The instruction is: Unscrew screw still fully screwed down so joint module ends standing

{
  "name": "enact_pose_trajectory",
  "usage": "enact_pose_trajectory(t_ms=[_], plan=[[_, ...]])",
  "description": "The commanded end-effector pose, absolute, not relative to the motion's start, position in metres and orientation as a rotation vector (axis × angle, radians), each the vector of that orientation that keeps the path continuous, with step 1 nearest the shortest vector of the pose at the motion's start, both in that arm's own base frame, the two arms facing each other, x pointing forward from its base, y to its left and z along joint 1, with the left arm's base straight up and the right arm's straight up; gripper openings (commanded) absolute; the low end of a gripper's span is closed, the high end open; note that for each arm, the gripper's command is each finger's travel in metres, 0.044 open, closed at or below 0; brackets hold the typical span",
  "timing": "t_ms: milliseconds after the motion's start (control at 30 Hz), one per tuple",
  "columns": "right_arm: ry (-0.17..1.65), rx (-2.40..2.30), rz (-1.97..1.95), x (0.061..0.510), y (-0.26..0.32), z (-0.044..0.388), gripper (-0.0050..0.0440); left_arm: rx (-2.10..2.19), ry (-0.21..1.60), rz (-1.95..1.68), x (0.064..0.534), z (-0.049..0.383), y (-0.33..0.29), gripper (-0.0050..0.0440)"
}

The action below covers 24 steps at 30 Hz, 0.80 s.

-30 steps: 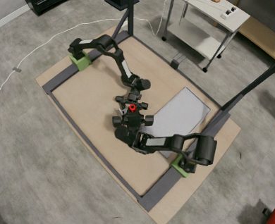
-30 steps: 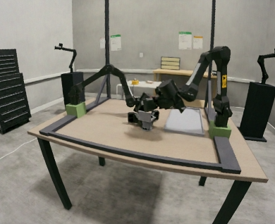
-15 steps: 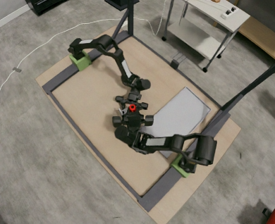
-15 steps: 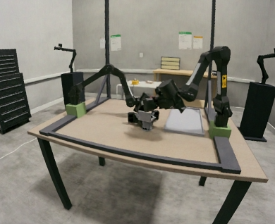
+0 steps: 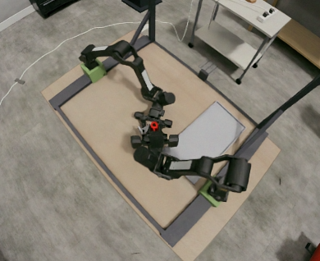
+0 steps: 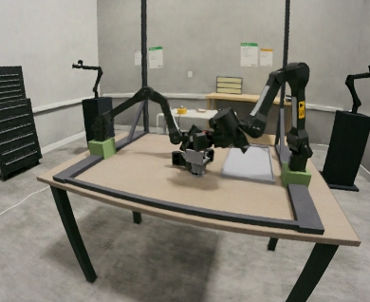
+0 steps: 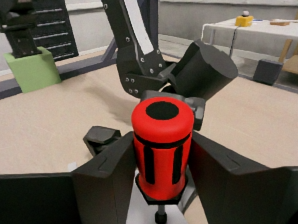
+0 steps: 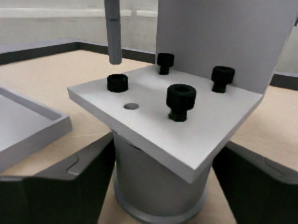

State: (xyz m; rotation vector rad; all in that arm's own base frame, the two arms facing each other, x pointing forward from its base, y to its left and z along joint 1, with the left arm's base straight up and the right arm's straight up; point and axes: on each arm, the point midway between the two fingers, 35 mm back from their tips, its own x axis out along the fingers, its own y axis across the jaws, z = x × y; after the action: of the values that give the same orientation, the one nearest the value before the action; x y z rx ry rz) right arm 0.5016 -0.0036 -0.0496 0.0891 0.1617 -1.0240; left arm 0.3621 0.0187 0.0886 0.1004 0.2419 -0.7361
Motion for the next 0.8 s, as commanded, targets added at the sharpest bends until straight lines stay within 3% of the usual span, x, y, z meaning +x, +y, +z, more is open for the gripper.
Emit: enact_pose_trajectory(t_ms=[0, 767], plan=[[0.133, 0.117, -1.024, 0.5085, -0.0035, -0.0349, 0.0245, 0.107, 0.235, -0.738, 0.3626, 0.0904, 0.0167, 0.0135], [0.133, 0.117, -1.024, 0.5085, -0.0035, -0.0349, 0.0245, 0.122, 0.221, -0.736, 0.365, 0.0924, 0.0186, 0.0135]])
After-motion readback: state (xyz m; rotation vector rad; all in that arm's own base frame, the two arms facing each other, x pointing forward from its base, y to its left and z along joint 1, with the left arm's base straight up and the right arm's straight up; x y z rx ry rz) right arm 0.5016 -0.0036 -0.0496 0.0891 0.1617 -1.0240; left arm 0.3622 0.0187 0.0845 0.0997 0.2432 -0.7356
